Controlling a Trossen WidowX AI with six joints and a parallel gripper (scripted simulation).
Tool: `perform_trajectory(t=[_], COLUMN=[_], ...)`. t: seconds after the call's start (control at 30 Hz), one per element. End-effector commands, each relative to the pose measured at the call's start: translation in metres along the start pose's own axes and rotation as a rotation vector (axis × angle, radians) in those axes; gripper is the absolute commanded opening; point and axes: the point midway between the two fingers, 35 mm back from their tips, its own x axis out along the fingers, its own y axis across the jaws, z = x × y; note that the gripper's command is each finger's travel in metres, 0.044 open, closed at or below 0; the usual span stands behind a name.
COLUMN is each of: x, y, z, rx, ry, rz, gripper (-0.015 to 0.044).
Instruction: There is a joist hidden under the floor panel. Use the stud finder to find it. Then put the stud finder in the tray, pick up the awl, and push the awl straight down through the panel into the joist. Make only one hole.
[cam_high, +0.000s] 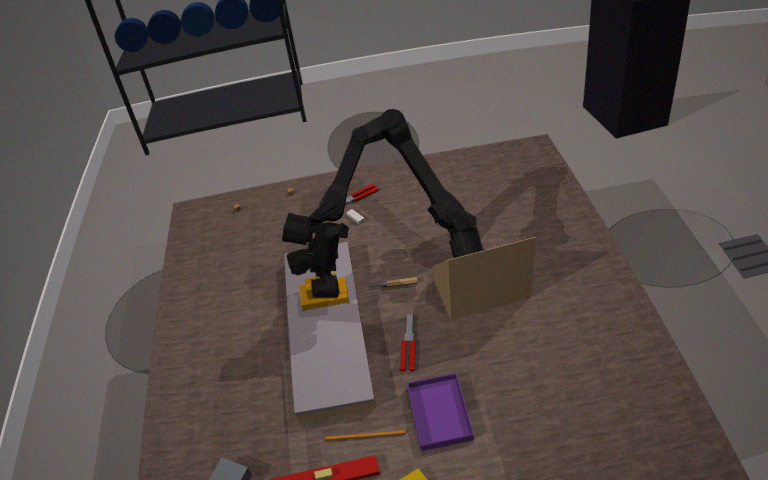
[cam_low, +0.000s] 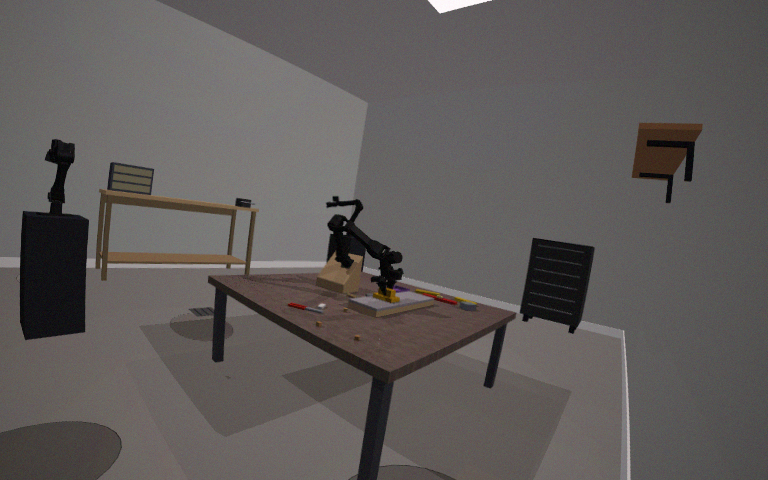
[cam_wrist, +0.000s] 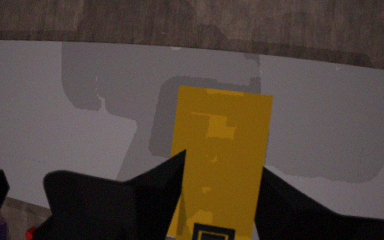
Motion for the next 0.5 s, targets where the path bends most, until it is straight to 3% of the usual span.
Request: perform_trajectory(t=[0.0,0.47], x=[0.000,0.000], y=[-0.007,-0.026], z=[-0.001,0.000], rx=[-0.001,-0.002], ry=[0.002,0.002], rz=[-0.002,-0.002], gripper=[0.0000,0.0000])
